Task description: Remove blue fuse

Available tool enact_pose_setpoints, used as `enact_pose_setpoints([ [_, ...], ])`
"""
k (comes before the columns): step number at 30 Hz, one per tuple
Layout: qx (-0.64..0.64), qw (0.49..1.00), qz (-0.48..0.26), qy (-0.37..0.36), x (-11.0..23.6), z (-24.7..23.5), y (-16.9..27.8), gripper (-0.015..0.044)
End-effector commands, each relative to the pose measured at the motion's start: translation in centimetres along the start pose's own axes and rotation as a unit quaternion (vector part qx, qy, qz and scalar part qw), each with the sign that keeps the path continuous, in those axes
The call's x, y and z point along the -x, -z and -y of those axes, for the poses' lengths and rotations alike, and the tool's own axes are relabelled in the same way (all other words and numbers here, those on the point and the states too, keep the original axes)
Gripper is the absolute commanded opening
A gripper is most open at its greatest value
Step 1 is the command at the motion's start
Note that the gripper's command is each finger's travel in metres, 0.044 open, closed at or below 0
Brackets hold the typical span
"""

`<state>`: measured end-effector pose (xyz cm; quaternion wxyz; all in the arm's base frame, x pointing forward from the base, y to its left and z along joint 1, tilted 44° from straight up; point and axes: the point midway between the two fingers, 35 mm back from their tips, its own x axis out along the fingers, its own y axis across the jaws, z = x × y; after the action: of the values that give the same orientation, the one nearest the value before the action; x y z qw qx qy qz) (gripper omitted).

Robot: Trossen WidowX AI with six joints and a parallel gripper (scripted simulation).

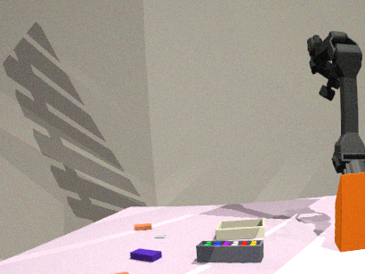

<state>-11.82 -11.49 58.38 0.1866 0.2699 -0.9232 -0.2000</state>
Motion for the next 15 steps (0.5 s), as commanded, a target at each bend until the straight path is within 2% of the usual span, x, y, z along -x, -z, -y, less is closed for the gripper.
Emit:
enact_pose_setpoints([
  [1, 0.051, 0.996, -0.007, 0.076, -1.3, 6.1, 0.7, 0.0074],
  [8, 0.145, 0.966, -0.035, 0.213, -0.5, 17.9, 1.8, 0.0074],
  [15, 0.252, 0.903, -0.078, 0.339, 4.7, 29.8, 1.9, 0.0074],
])
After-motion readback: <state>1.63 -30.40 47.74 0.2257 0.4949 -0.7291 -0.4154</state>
